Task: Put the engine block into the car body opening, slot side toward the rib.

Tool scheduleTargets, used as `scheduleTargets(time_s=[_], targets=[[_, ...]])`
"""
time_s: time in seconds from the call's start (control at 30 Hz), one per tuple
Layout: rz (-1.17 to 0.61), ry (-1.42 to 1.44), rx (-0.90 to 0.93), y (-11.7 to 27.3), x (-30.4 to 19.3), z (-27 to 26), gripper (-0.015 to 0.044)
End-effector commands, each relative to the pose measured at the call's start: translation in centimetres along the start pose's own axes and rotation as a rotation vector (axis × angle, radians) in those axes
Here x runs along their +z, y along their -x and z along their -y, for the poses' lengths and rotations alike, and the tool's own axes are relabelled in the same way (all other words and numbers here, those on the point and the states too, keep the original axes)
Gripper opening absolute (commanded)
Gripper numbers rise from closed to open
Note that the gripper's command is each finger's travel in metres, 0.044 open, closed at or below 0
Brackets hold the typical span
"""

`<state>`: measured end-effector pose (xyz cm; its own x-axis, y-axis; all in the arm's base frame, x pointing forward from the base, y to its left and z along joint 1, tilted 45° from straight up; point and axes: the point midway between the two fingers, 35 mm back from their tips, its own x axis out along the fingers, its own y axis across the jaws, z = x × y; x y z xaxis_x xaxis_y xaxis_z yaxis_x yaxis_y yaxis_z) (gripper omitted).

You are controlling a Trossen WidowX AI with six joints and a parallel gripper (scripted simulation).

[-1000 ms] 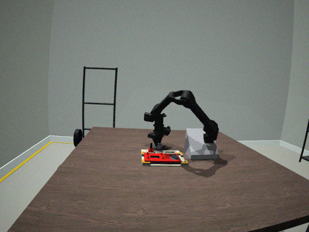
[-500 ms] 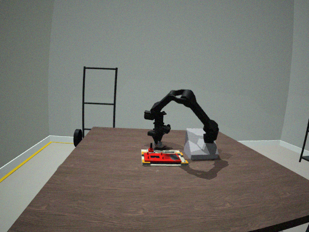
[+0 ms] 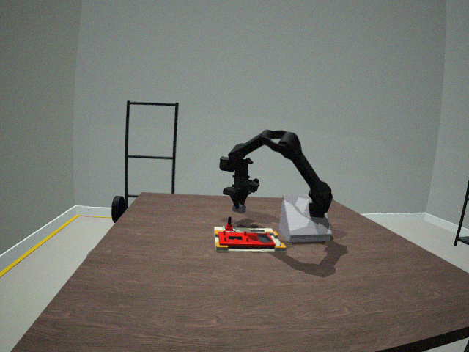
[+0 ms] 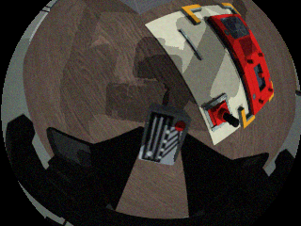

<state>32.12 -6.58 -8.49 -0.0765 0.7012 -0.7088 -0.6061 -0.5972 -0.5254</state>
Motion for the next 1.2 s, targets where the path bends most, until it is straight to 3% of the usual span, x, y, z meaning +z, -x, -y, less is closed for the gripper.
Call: scheduleTargets(time_s=[0.0,0.47,0.67,1.17], targets=[[-0.02,-0.006,0.003,2.0,-0.1,0.1,0.0],[-0.028,-0.057,0.003,6.5,0.6,0.0,0.0],[-0.028,-0.054,0.003,6.7,0.6,0.0,0.0],[-0.038,0.436,0.022,5.8,1.1,2.9,0.0]])
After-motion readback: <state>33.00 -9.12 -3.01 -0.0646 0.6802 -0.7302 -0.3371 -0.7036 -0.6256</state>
